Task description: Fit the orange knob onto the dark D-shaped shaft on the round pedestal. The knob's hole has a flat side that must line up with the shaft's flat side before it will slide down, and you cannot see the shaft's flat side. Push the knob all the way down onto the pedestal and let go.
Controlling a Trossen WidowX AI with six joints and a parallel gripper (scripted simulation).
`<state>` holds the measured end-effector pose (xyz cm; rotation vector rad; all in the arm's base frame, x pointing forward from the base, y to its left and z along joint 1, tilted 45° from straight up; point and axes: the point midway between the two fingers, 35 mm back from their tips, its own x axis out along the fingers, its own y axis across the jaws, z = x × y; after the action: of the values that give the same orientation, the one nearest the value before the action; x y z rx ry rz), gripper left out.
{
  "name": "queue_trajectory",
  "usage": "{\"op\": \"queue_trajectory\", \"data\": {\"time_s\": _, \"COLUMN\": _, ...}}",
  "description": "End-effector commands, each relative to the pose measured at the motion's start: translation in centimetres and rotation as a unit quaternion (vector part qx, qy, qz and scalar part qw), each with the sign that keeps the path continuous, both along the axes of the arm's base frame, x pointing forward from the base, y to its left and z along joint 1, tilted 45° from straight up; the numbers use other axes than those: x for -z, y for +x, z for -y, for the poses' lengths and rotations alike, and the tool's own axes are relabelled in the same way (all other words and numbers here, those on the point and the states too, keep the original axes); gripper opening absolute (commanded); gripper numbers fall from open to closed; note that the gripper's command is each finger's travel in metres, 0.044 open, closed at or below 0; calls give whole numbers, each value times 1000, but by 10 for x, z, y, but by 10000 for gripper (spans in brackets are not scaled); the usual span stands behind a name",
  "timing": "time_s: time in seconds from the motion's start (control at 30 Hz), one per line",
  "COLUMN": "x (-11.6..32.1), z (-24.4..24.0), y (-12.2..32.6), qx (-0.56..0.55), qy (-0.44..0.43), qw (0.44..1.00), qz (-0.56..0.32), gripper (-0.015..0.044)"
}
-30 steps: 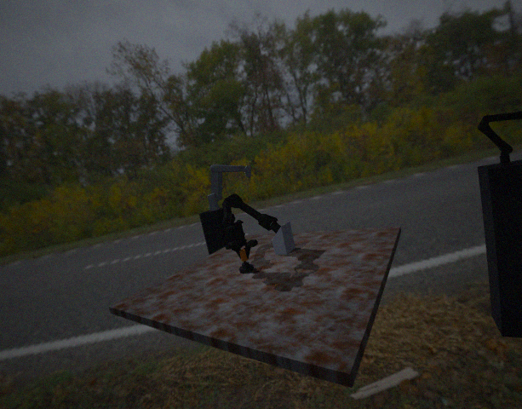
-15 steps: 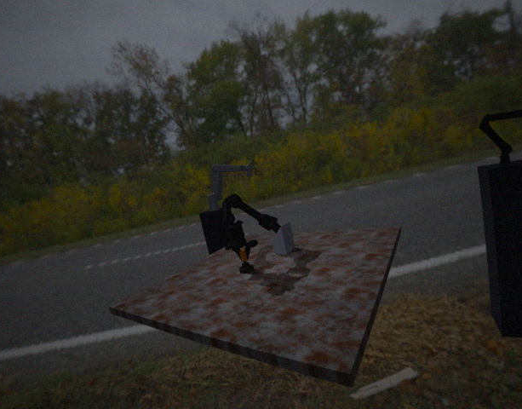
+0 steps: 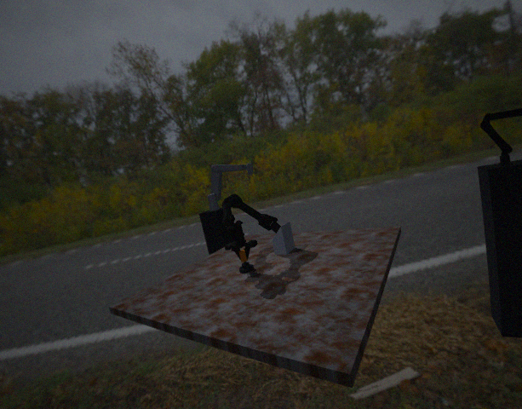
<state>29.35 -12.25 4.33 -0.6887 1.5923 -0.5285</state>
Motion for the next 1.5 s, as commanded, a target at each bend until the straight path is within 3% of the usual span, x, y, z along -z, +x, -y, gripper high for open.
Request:
{"op": "queue_trajectory", "data": {"time_s": 0.0, "x": -2, "z": -2, "y": 0, "qx": -1, "qy": -2, "qw": 1000, "qz": 1, "gripper": 0}}
{"op": "queue_trajectory", "data": {"time_s": 0.37, "x": -1, "z": -5, "y": -2, "qx": -75, "qy": 4, "qw": 995, "qz": -71, "gripper": 0}}
{"op": "queue_trajectory", "data": {"time_s": 1.47, "x": 6, "z": 6, "y": 0, "qx": -75, "qy": 4, "qw": 995, "qz": -71, "gripper": 0}}
